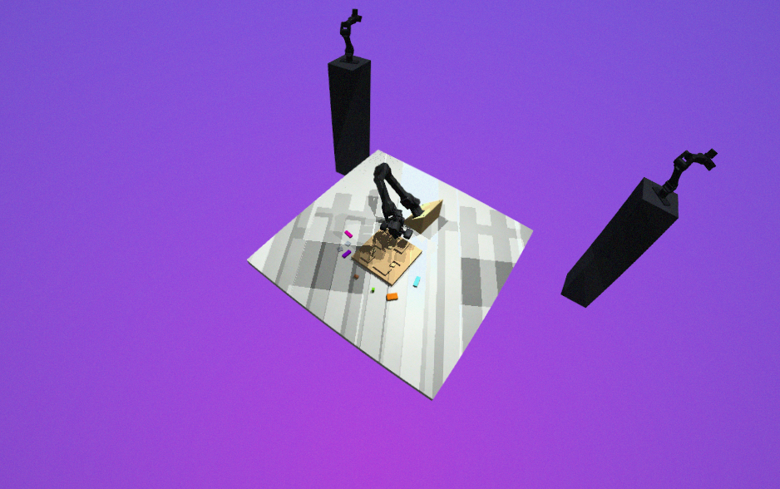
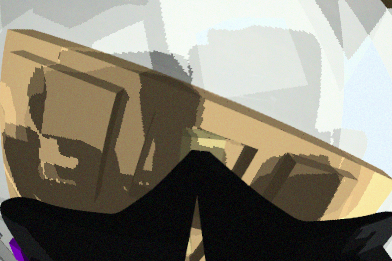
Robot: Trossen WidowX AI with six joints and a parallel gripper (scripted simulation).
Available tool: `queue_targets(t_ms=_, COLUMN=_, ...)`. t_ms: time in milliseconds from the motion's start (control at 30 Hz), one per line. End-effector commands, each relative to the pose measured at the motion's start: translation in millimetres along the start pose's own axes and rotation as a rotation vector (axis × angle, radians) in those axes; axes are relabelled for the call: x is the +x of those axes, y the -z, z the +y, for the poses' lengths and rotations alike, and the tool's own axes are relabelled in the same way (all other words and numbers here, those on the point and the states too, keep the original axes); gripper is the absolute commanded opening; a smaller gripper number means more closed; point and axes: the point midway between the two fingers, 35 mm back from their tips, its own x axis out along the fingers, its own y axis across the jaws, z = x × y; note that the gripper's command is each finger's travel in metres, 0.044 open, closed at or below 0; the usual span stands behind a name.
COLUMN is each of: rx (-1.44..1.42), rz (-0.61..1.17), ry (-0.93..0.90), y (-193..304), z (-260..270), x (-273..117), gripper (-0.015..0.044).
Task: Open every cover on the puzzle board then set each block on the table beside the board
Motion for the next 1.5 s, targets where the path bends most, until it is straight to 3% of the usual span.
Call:
queue_targets(t_ms=0, rx=-0.003, rz=0.002, ry=-0.004, y=5.0, z=2.3, x=1.3, gripper=0.0000)
queue_targets(t_ms=633, rx=0.000, rz=0.003, ry=-0.003, y=8.9, z=3.2, x=-9.1, gripper=0.0000)
queue_targets(t_ms=833, rx=-0.005, rz=0.002, ry=-0.001, y=10.4, z=2.8, x=-25.7, gripper=0.0144)
queue_targets(t_ms=1100, rx=-0.001, rz=0.003, ry=-0.001, y=8.9, z=2.8, x=-61.8, gripper=0.0144)
queue_targets(t_ms=1467, rx=-0.001, rz=0.003, ry=-0.001, y=9.4, z=3.0, x=-47.5, gripper=0.0144)
